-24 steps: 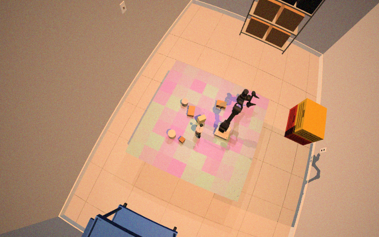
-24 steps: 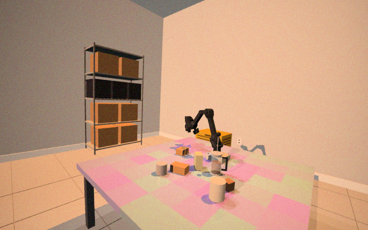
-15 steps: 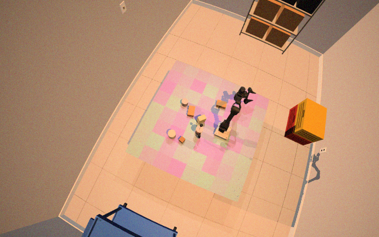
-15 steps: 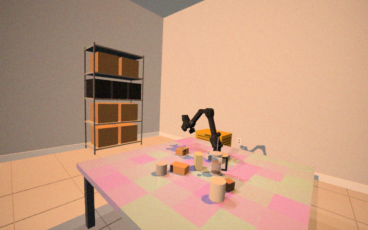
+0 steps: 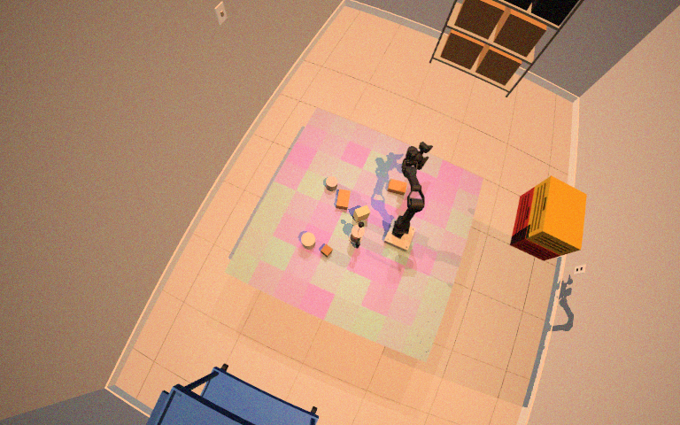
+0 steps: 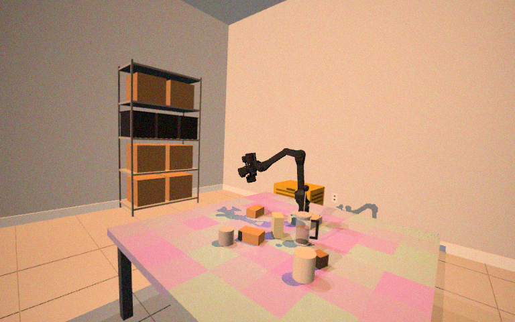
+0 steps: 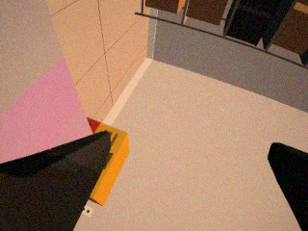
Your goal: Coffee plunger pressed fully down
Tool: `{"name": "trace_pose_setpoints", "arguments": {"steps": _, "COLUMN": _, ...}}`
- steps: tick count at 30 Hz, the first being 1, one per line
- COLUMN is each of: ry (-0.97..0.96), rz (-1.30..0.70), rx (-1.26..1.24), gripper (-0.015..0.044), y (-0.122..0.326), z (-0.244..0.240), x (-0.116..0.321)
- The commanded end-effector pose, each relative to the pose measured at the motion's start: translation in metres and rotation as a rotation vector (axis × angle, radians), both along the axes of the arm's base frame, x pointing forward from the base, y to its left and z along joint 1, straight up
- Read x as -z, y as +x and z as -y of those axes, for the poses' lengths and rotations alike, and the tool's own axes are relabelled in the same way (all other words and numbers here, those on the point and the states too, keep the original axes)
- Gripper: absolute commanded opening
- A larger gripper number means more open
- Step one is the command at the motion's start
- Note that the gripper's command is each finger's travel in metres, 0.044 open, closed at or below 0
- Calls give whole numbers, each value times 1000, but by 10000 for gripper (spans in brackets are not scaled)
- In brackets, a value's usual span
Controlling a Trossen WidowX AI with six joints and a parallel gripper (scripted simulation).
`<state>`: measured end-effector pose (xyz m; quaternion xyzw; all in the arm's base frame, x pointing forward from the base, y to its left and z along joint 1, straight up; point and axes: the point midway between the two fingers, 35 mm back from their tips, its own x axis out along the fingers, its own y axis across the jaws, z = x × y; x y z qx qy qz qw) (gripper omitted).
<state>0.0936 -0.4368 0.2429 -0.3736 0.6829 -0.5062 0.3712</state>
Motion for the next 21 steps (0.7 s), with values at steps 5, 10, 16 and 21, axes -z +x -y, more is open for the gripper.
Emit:
{"name": "trace_pose_setpoints", "arguments": {"steps": 5, "ry": -23, "rz": 258, "rx": -373, "gripper": 440, "y": 112, "z": -61, "x": -35}}
{"name": "trace_pose_setpoints", "arguments": {"steps": 10, "ry": 35, "rz": 433, "rx": -612, "gripper": 440, "y": 171, "z": -123, "x": -53}}
{"name": "trace_pose_setpoints", "arguments": {"steps": 16, "ry": 182, "rz": 616, "rx": -888, "gripper": 440, "y": 218, "z": -214, "x": -67}}
{"name": "trace_pose_setpoints", "arguments": {"steps": 21, "ry": 362, "rz": 785, "rx": -1087, "gripper": 440, "y": 233, "z": -300, "x": -79}}
